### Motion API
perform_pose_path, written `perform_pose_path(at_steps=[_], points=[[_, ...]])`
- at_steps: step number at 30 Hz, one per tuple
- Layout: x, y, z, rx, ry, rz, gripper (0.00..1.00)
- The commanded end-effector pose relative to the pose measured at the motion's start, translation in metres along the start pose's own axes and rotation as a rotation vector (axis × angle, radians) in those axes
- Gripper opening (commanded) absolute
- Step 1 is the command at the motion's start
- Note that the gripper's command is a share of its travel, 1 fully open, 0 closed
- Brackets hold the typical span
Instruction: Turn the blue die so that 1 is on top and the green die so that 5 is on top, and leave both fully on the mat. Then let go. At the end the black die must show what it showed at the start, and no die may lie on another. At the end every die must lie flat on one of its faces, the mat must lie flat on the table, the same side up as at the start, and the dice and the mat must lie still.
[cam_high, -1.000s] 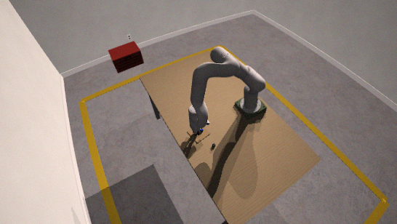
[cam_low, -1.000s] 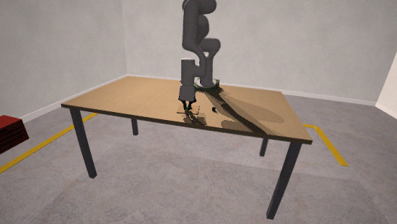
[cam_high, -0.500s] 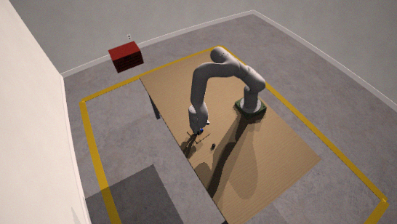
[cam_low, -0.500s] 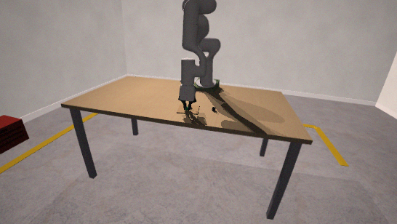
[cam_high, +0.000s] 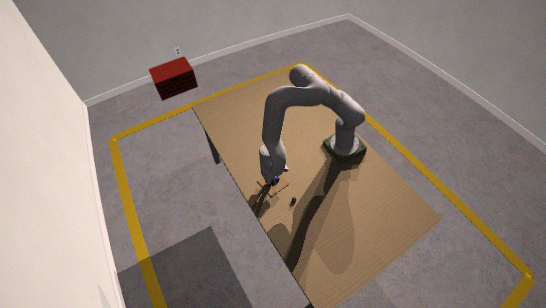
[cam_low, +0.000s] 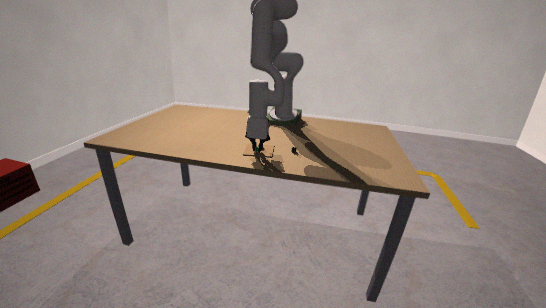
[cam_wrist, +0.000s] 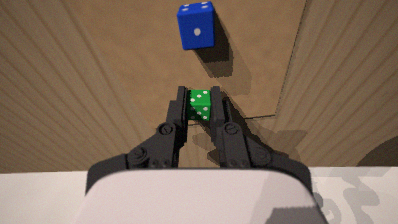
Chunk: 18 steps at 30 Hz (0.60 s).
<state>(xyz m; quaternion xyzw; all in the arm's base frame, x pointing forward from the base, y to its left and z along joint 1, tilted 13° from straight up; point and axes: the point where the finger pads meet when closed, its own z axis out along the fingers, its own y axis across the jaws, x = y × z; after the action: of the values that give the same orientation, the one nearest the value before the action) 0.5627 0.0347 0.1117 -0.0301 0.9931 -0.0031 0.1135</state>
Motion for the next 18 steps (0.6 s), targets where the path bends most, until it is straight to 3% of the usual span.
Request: perform_pose_path(at_steps=[1,18], points=[[-0.0009,0.0,-0.0006,0.0,-0.002,0.0,0.15],[-0.0009,0.0,0.0023,0.0,-0.002,0.0,0.15]])
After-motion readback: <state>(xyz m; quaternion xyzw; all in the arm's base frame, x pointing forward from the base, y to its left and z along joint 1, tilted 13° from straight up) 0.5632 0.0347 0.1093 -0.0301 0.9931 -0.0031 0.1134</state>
